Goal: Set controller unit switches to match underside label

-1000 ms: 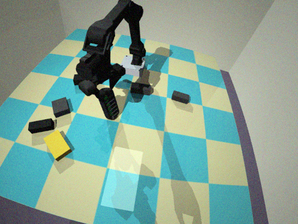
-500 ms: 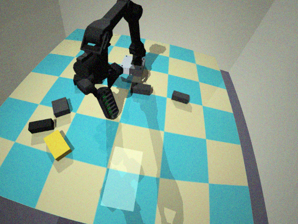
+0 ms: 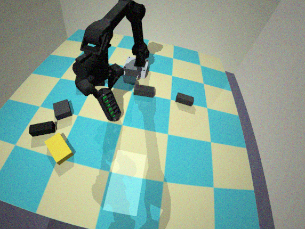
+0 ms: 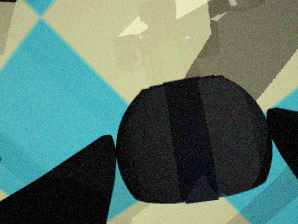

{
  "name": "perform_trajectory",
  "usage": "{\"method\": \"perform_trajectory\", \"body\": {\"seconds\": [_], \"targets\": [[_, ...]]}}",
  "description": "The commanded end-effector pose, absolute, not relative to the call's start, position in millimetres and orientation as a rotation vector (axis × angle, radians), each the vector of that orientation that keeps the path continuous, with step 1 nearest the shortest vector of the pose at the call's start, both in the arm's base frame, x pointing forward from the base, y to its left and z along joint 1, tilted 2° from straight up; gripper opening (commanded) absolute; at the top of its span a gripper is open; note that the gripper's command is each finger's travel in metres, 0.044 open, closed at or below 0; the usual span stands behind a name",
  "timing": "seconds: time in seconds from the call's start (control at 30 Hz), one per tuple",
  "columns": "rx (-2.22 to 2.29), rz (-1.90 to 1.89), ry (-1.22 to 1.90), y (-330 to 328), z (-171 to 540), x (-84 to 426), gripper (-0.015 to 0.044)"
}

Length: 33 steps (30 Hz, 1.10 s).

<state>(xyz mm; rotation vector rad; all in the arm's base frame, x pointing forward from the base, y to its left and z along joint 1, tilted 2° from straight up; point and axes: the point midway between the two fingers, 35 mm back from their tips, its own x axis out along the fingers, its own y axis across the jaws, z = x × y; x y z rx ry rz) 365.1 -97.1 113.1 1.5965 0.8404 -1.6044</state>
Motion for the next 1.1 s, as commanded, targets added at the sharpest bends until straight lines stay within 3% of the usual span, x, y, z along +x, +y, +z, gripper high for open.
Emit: {"method": "perform_trajectory", "body": {"seconds": [0.0,1.07], "targets": [[1.588,-1.606,0.850,-98,109,362,0.0338],[1.587,-1.608,0.849,-118,100,350,0.0338]]}}
